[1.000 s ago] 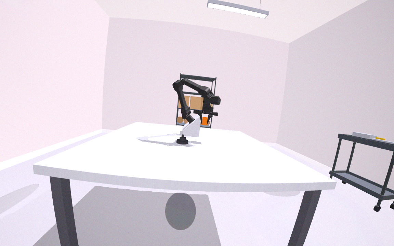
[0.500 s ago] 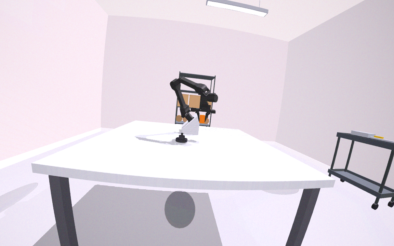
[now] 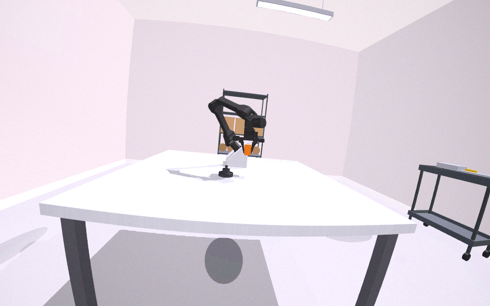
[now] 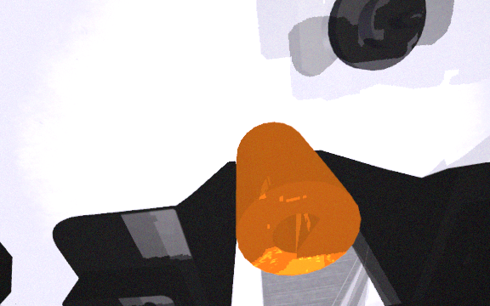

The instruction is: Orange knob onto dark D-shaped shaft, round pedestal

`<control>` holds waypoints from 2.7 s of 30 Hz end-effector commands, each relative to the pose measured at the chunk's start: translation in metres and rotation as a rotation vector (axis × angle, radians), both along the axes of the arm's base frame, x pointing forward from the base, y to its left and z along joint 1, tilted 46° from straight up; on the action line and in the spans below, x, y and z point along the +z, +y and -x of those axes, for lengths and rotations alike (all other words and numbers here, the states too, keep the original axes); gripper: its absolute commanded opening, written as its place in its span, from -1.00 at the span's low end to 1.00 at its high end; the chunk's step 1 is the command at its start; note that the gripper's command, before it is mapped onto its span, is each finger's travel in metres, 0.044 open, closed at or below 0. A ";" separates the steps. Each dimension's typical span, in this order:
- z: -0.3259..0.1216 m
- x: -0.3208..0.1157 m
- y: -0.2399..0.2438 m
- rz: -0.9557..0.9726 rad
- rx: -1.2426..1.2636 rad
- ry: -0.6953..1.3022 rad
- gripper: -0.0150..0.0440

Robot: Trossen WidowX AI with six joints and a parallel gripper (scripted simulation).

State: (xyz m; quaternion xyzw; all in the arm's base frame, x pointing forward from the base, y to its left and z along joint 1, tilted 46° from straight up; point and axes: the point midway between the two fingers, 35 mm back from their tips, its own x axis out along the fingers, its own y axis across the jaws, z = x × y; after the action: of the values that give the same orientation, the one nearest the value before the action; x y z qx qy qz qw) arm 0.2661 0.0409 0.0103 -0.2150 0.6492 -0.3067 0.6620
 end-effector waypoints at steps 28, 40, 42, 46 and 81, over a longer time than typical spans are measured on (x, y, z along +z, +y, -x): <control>-0.043 0.039 -0.069 0.011 0.013 -0.010 -0.49; -0.051 0.055 -0.100 0.032 0.008 -0.008 -0.49; -0.052 0.058 -0.105 0.036 0.007 -0.006 -0.49; -0.053 0.062 -0.114 0.042 0.007 -0.002 -0.49; -0.052 0.046 -0.131 0.044 0.002 -0.006 -0.49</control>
State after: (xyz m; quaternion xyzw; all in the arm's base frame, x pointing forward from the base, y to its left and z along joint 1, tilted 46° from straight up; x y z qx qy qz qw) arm 0.3189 -0.0917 0.0552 -0.2274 0.6399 -0.3215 0.6599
